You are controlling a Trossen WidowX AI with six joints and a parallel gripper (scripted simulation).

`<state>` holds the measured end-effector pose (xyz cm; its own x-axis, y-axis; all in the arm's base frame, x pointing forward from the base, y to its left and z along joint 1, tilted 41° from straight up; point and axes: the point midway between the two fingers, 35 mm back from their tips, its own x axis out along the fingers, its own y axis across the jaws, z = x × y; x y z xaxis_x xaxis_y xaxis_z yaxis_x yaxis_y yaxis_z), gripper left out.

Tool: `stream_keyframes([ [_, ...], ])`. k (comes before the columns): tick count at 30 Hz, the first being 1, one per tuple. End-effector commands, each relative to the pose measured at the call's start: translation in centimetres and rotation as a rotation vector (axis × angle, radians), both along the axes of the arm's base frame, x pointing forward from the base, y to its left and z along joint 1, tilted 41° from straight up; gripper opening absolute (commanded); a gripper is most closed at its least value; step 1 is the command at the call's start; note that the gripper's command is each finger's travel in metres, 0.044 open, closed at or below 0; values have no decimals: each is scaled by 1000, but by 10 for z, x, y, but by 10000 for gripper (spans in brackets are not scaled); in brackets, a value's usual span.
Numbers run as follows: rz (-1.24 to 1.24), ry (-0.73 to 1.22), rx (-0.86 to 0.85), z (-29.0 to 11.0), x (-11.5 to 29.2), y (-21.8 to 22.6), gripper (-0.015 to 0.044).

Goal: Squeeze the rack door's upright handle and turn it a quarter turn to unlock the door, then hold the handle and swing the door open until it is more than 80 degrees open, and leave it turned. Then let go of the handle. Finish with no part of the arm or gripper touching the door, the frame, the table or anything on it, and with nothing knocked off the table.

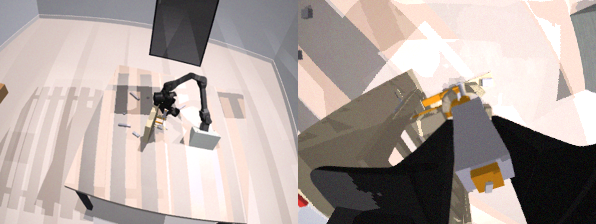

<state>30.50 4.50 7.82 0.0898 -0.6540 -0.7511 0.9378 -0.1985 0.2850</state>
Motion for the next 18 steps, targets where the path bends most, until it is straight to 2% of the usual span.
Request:
stream_keyframes([
  [1,-19,-22,6,-1,1,0,17],
  [4,-19,-22,6,-1,1,0,17],
  [14,-19,-22,6,-1,1,0,279],
  [18,37,26,-1,-1,1,0,289],
])
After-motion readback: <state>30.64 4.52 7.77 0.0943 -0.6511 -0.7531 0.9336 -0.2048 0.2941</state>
